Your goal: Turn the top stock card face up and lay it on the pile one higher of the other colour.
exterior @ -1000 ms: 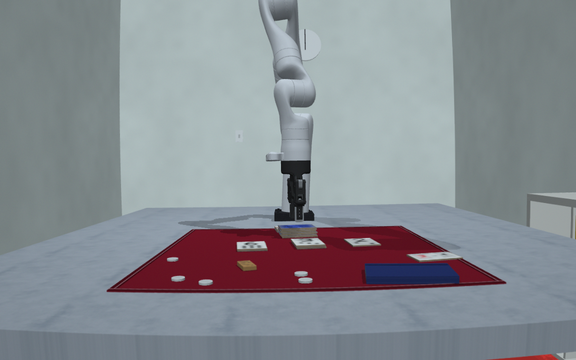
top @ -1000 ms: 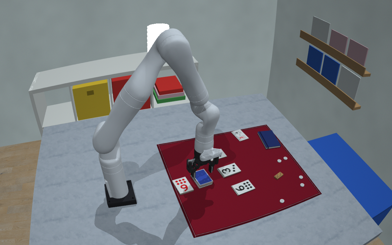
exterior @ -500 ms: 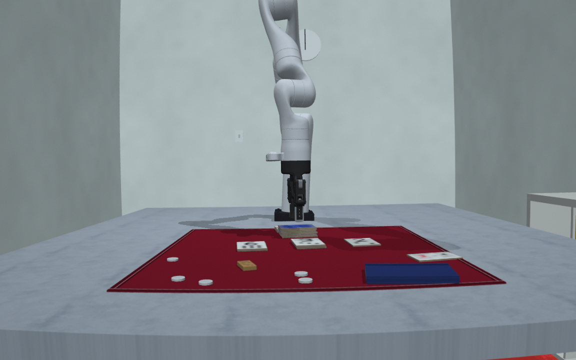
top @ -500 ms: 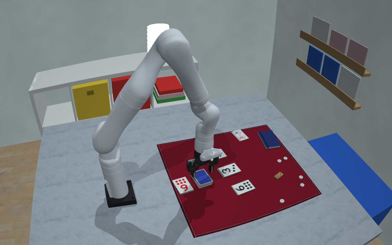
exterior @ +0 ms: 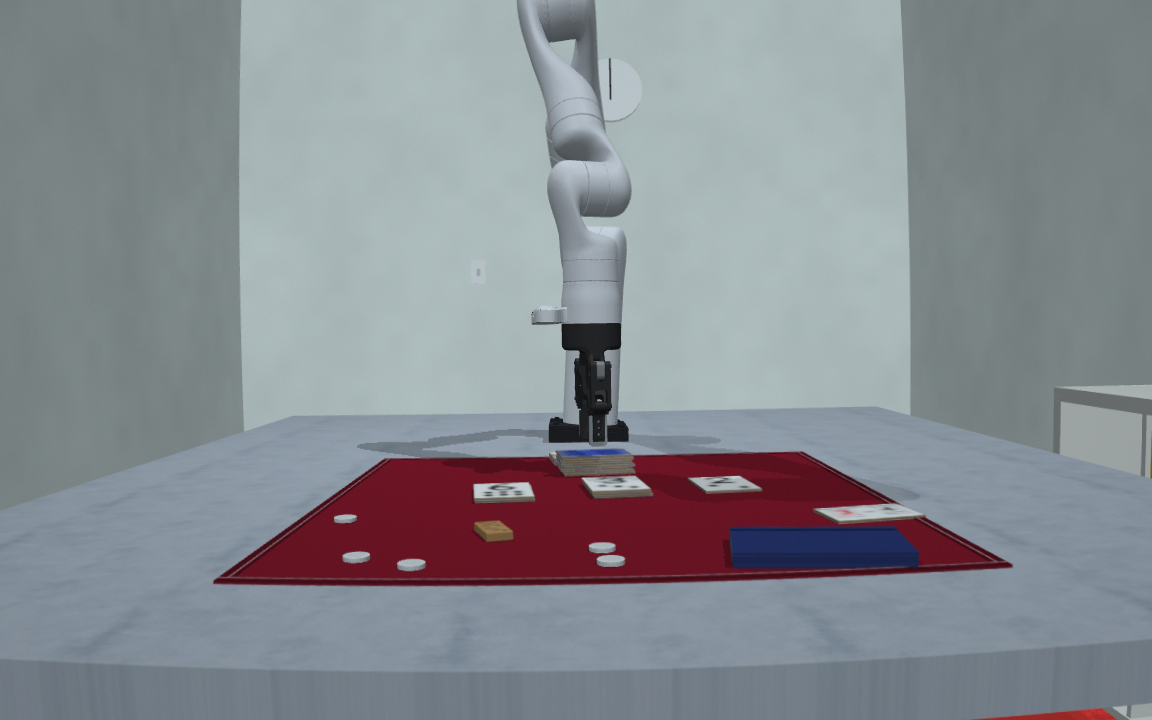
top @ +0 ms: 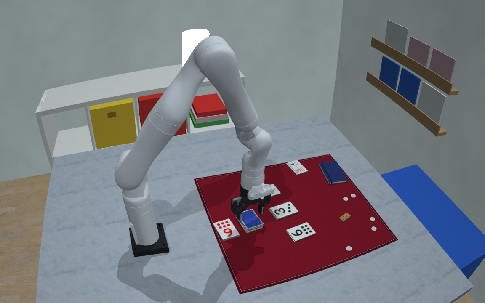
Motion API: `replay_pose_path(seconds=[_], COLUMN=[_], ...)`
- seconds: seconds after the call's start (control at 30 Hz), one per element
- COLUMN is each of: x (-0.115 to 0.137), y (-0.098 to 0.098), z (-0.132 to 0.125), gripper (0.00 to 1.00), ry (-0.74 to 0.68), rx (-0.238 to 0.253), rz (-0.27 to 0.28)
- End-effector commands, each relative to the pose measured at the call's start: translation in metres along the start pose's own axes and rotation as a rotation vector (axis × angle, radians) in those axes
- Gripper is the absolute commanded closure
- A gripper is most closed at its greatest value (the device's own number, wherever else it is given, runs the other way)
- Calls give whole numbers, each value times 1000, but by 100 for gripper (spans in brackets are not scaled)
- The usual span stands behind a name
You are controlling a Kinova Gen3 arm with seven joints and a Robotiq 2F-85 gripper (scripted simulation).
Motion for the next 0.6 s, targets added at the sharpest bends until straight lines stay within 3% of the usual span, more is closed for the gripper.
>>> replay_pose_path(seconds=[0.0, 0.57], x=[0, 0], y=[-2, -8], z=[0, 0], gripper=[15, 15], ry=[1, 1], rx=[-1, -1], rz=[0, 0])
Point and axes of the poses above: the point where the finger pads meet when closed, its own y axis back along the fingers, its own z axis across the jaws, x = y × z, the point moved 8 cm from there along y, back along the fingers, and after that the axes turned 14 degrees about y, right-handed, at the moved point
